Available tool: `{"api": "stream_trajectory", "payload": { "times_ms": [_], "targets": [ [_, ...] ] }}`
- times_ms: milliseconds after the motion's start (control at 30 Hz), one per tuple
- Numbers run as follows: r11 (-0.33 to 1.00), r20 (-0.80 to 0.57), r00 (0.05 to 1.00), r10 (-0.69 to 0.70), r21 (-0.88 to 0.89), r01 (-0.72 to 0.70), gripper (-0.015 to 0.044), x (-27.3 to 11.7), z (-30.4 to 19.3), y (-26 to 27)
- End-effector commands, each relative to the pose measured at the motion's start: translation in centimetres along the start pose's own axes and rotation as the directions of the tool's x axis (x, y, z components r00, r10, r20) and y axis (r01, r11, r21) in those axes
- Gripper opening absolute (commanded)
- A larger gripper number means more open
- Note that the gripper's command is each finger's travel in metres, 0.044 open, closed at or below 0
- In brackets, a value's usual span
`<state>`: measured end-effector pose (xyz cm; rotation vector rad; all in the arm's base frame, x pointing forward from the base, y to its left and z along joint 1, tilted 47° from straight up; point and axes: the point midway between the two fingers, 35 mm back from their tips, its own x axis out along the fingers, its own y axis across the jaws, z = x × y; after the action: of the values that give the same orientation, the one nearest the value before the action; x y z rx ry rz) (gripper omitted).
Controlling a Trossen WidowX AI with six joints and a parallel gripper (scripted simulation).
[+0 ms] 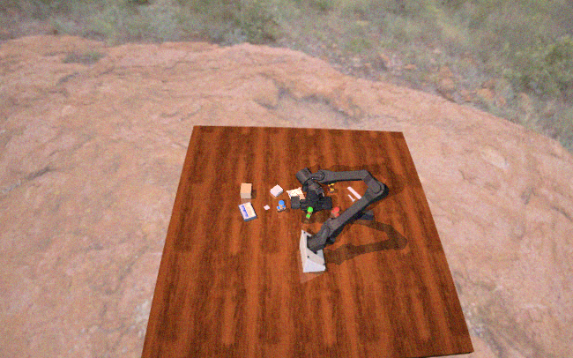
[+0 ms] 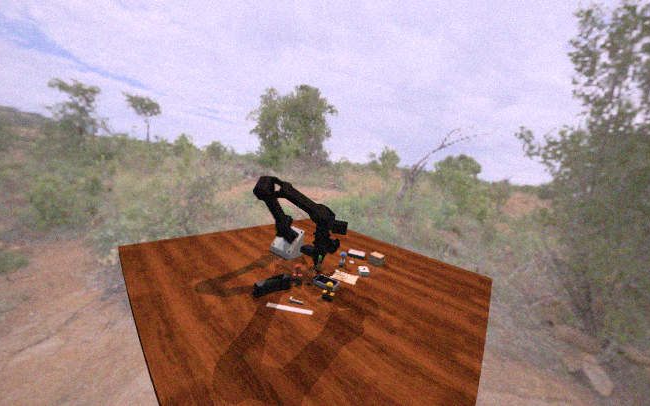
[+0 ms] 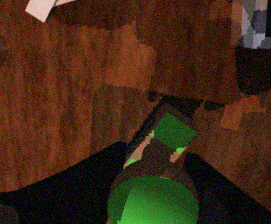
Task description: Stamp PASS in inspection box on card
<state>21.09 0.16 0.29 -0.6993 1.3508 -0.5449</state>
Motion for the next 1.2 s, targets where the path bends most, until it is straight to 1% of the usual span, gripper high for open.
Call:
{"api": "stream_trajectory", "payload": {
  "times_ms": [0,1167],
  "targets": [
    [1.000,0.002,1.000,0.005,0.005,-0.005,0.0000,-0.3,0.1,0.1],
    [1.000,0.003,1.000,0.011,0.004,-0.011,0.0000,-1.9,0.3,0.2]
  ]
}}
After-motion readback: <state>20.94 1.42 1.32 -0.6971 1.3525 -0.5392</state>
